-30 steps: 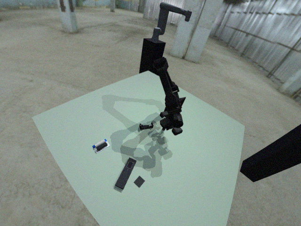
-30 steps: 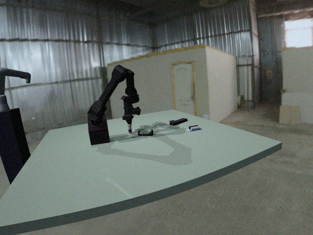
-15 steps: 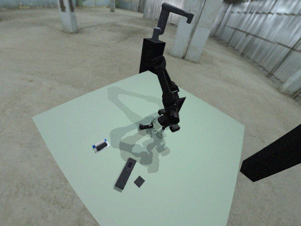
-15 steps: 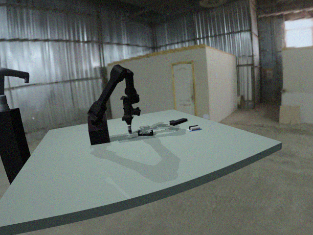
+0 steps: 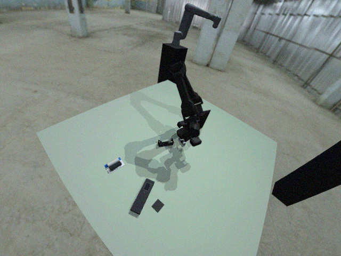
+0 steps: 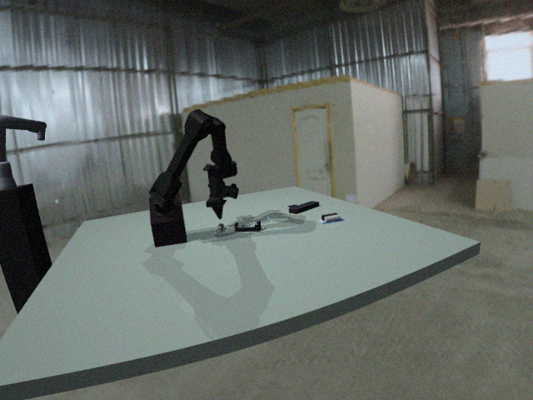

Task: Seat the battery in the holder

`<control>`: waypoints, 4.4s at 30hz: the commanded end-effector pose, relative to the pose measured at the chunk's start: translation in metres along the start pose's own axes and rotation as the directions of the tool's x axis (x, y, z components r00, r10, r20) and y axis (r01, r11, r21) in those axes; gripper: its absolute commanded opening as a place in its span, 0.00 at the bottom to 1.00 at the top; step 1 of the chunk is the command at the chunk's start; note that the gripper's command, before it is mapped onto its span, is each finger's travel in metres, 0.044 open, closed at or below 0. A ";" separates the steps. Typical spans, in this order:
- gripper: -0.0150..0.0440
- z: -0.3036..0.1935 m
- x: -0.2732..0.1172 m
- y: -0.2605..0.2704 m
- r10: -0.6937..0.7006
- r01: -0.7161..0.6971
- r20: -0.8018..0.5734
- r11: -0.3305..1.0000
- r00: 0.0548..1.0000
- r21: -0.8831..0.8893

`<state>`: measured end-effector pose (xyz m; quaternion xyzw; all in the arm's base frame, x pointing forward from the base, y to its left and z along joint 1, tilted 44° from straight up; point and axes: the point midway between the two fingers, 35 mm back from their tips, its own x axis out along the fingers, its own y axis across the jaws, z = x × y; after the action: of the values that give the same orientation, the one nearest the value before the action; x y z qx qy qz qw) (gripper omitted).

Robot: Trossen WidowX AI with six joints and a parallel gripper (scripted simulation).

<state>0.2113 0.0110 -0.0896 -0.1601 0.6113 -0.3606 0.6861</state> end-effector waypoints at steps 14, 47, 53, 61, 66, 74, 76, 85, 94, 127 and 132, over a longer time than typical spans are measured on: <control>0.25 -0.001 -0.081 -0.008 0.003 -0.003 0.002 1.000 1.000 -0.001; 0.65 -0.002 -0.014 -0.028 -0.002 -0.003 0.003 -0.023 1.000 1.000; 0.65 -0.002 -0.011 -0.027 -0.001 -0.003 0.003 -0.023 1.000 1.000; 0.65 -0.001 0.002 -0.027 0.000 -0.003 0.003 -0.022 1.000 1.000; 0.65 -0.001 0.010 -0.027 0.000 -0.003 0.003 -0.022 1.000 1.000; 0.65 -0.001 0.023 -0.027 -0.001 -0.004 0.004 -0.022 1.000 1.000; 0.65 -0.001 0.026 -0.027 -0.002 -0.004 0.004 -0.022 1.000 1.000; 0.65 -0.002 0.037 -0.029 -0.004 -0.004 0.004 -0.023 1.000 1.000; 0.41 -0.002 0.037 -0.029 -0.004 -0.004 0.004 -0.023 1.000 1.000; 0.37 0.046 -0.026 -0.029 0.006 -0.004 0.001 0.506 1.000 0.863; 0.37 0.063 -0.030 -0.032 0.004 -0.005 0.003 0.676 1.000 0.737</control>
<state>0.2527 -0.0031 -0.0395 0.1651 0.3875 -0.5949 0.6845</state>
